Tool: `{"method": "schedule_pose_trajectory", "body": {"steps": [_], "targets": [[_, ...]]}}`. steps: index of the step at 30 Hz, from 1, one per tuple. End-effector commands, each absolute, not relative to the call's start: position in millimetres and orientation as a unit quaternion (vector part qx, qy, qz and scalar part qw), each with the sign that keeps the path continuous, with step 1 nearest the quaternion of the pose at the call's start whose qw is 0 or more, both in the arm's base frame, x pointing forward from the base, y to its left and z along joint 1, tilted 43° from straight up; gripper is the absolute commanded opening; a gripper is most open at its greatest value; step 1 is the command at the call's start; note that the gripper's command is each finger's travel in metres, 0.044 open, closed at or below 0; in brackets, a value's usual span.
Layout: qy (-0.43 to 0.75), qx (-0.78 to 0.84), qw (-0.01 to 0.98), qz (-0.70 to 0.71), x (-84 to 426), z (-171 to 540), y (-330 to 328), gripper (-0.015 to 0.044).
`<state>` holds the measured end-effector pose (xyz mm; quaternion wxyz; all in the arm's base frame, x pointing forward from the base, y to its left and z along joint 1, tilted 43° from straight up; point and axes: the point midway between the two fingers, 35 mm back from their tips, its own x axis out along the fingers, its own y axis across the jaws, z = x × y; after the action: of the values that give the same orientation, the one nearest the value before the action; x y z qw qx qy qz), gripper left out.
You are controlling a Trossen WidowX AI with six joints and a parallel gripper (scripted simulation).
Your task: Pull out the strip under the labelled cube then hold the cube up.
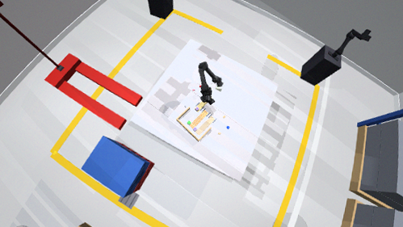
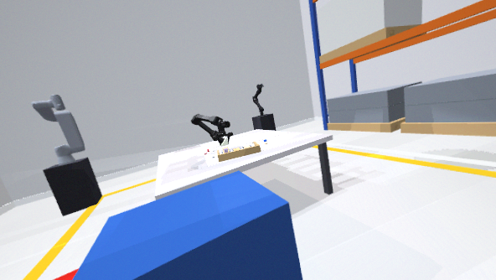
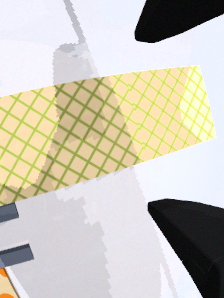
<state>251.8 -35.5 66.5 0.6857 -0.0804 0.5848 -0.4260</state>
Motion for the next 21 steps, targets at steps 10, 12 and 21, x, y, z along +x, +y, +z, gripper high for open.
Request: {"method": "schedule_pose_trajectory", "body": {"steps": [10,12,21], "targets": [[0.583,-0.082,0.687,-0.426,297.1,80.3,-44.2,0.044],[0.583,-0.082,0.687,-0.426,304.0,82.4,-45.5,0.044],[0.582,-0.082,0.688,-0.426,335.1,92.9,-51.9,0.044]]}}
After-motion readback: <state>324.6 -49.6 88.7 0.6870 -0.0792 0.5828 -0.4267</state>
